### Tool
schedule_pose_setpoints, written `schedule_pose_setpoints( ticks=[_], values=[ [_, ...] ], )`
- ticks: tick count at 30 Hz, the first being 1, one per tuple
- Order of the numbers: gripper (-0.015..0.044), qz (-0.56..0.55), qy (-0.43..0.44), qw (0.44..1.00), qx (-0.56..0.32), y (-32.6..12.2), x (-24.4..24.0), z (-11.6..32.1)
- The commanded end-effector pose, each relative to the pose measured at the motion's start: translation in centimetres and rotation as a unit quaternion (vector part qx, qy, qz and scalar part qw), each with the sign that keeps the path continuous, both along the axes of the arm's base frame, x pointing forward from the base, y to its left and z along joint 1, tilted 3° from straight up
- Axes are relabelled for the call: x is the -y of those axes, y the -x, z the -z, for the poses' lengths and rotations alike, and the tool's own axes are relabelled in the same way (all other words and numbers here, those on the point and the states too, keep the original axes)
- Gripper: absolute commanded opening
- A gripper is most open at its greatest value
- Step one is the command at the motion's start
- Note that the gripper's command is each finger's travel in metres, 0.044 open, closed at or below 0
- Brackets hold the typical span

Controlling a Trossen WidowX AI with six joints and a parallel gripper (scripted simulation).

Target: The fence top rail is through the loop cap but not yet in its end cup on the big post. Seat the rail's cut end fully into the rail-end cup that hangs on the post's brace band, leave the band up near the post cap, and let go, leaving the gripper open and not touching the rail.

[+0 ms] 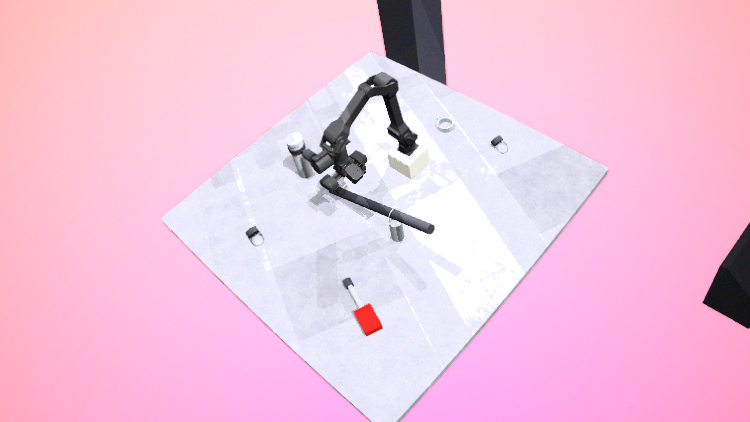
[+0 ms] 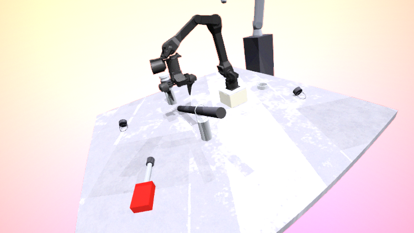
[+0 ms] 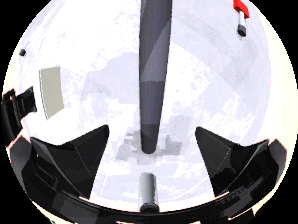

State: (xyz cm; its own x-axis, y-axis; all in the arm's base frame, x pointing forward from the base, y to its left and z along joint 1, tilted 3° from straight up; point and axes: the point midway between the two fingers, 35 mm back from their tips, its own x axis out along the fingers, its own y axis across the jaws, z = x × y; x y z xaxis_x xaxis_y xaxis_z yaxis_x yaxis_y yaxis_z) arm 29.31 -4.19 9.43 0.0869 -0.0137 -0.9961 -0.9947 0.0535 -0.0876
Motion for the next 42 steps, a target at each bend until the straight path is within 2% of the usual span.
schedule_pose_setpoints(
  ticks=[1, 42],
  values=[
    [0.044, -0.003, 0.002, 1.0, -0.007, 0.1, 0.1, 1.5],
    [0.044, -0.003, 0.002, 1.0, -0.008, -0.4, 0.2, 7.9]
  ],
)
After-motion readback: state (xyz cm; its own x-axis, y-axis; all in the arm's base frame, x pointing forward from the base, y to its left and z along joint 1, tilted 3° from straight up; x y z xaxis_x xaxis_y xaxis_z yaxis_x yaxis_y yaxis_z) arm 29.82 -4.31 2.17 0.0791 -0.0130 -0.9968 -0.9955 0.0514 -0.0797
